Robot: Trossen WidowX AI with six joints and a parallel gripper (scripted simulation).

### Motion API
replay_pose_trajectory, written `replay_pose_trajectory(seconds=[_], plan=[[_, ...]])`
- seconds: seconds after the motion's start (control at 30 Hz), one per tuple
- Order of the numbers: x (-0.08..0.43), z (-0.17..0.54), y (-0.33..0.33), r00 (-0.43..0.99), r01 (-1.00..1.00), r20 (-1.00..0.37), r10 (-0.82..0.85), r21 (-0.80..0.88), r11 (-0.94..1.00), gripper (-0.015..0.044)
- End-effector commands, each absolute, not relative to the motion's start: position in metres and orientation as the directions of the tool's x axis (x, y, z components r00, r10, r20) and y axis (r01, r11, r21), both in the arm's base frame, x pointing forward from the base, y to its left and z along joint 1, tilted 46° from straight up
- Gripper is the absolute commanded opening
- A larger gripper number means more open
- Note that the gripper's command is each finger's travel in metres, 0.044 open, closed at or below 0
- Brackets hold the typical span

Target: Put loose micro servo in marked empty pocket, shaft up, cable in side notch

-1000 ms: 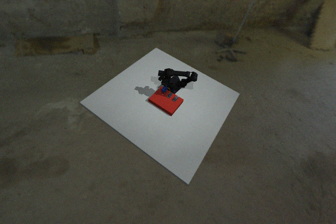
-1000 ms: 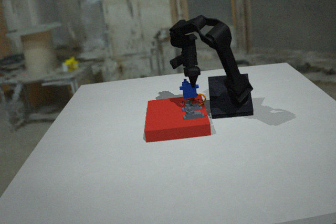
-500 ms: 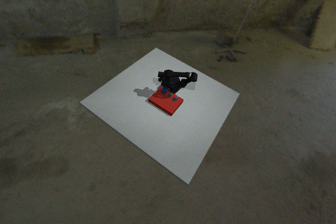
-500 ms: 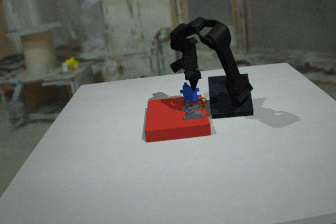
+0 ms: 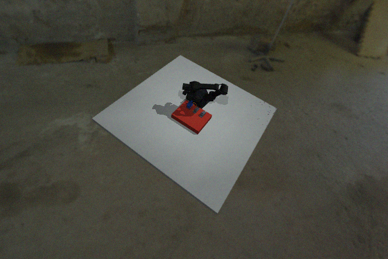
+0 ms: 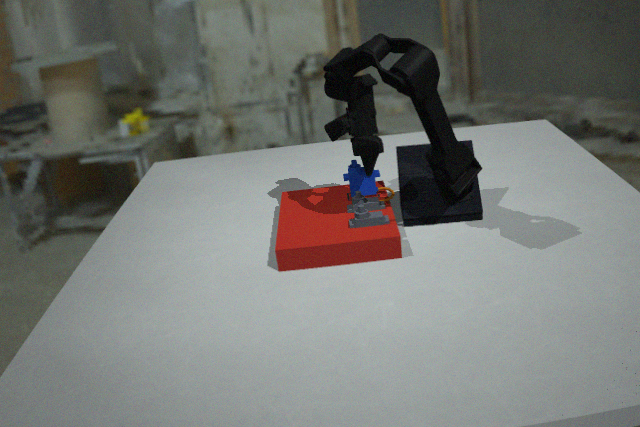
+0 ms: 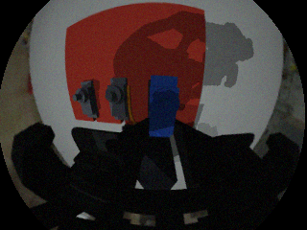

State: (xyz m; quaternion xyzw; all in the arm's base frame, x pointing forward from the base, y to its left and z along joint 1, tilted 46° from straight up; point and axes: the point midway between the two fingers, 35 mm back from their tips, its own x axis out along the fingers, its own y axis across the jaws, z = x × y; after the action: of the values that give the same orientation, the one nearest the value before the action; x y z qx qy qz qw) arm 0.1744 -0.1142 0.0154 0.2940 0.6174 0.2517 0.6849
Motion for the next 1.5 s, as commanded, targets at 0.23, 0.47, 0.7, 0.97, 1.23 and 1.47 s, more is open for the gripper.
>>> replay_pose_trajectory(seconds=[0.23,0.47,0.7,0.97,1.23,1.47], plan=[[0.176,0.009,-0.108,0.117,0.025,-0.697,0.707,0.714,0.7,0.0],[0.177,0.005,-0.104,0.118,0.025,-0.697,0.707,0.714,0.7,0.0],[0.177,0.001,-0.1,0.118,0.024,-0.697,0.707,0.714,0.7,0.0],[0.178,-0.004,-0.095,0.118,0.024,-0.697,0.708,0.714,0.699,0.0],[0.179,-0.008,-0.09,0.118,0.024,-0.697,0.708,0.714,0.699,0.0],[0.18,-0.012,-0.086,0.118,0.024,-0.697,0.708,0.715,0.699,0.0]])
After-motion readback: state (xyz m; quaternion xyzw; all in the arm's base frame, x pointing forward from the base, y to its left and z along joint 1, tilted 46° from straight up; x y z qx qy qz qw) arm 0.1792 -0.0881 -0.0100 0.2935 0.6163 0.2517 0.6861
